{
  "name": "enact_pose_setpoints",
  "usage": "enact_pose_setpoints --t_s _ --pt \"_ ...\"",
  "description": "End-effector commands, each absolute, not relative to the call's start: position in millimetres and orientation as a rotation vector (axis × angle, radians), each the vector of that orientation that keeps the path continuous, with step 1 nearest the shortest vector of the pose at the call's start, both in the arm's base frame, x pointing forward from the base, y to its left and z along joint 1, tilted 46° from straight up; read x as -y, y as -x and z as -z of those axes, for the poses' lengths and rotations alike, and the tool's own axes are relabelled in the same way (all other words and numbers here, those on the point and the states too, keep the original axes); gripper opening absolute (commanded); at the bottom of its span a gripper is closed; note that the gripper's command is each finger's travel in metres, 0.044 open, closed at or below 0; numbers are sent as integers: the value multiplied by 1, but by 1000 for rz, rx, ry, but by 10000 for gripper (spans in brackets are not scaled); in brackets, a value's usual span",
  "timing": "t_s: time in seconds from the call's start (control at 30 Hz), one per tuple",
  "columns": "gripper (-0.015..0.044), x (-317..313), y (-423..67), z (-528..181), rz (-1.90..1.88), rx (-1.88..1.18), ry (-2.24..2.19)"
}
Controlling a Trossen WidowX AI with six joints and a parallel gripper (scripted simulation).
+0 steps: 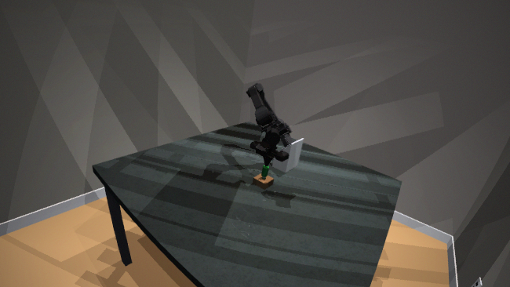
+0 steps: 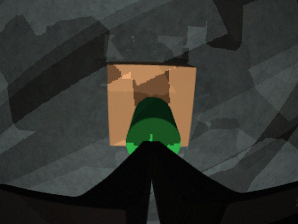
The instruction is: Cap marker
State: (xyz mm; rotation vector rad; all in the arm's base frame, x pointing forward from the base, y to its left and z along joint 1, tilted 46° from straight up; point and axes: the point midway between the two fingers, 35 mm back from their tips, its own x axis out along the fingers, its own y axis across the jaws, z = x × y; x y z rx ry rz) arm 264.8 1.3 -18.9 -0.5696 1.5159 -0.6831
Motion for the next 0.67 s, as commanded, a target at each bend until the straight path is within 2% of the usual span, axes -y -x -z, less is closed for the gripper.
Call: enact_pose_setpoints --t_s 0.0,0.1,0.23,0.63 --pt "0 -27 -272 -1 673 -1505 562" --pt "0 -57 -272 -33 674 -1507 563" --pt "0 -64 -271 -40 675 -1507 564" --pt "315 -64 -271 -40 675 -1507 564"
